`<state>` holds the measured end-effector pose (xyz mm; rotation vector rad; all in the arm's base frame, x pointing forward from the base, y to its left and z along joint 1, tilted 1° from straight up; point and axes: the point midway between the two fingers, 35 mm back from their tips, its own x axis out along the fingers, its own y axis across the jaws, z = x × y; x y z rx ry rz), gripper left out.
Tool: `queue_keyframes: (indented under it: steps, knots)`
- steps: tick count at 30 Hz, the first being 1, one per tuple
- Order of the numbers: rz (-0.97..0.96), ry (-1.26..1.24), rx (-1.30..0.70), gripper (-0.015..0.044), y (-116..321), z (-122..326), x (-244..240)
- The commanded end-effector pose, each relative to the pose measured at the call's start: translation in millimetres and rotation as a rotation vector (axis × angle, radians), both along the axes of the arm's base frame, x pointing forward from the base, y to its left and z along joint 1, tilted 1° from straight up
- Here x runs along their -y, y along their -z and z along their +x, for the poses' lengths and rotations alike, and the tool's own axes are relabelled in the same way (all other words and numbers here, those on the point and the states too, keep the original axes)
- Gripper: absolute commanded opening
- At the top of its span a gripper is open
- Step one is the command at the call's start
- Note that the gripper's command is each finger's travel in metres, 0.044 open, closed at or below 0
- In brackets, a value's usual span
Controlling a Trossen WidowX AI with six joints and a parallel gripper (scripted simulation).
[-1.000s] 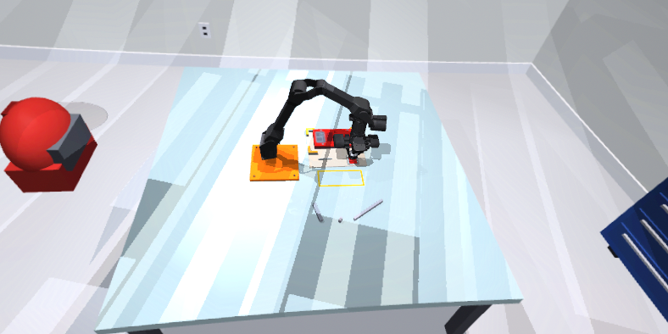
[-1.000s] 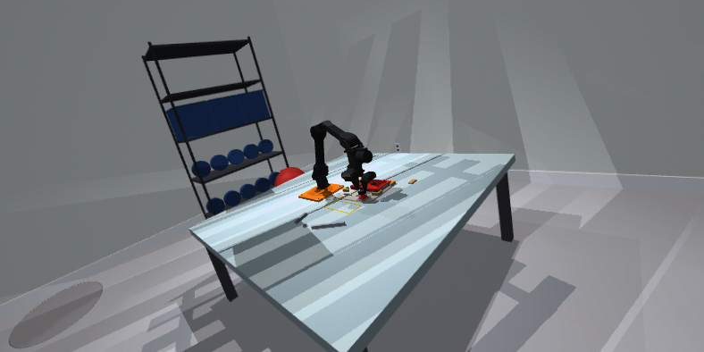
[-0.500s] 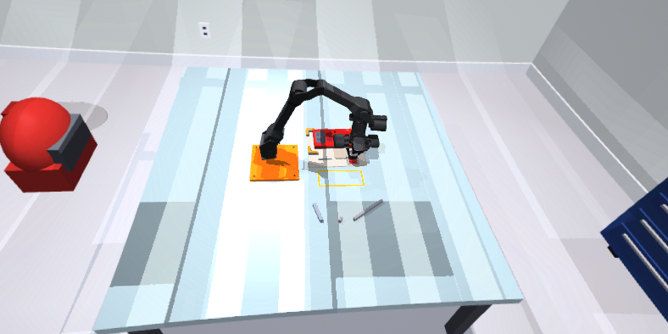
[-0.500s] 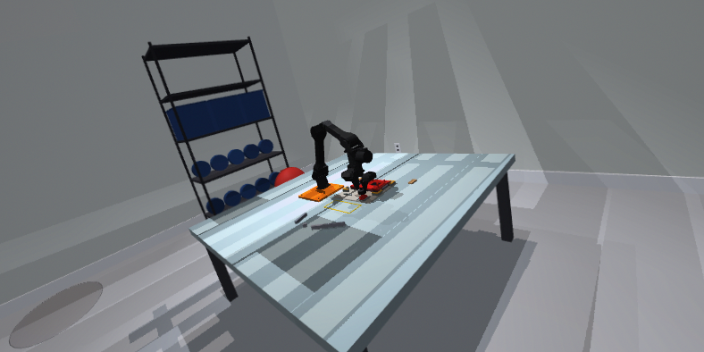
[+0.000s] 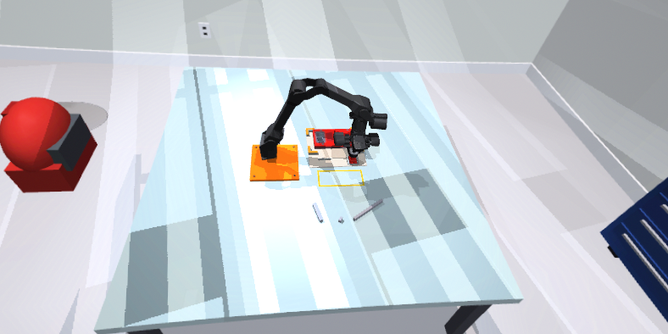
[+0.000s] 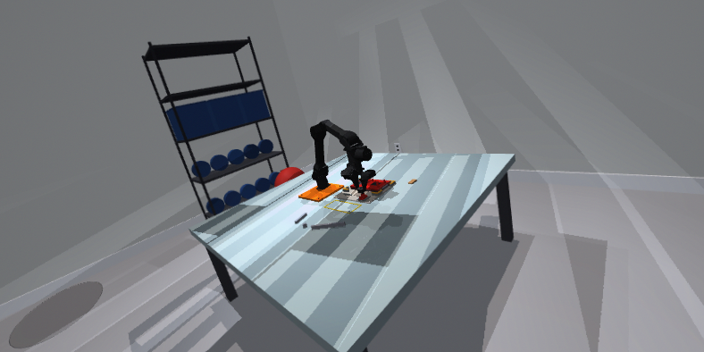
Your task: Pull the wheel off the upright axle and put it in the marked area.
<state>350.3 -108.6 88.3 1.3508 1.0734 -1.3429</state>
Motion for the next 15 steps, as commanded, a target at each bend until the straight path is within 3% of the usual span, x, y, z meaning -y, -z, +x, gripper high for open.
queue_keyframes:
  steps: [1, 15]
  knots:
    - [-0.001, -0.003, 0.010, 0.0000, -6.4, 0.9, -0.2]
    - [0.000, -0.003, 0.011, 0.0000, -11.1, 0.7, -0.3]
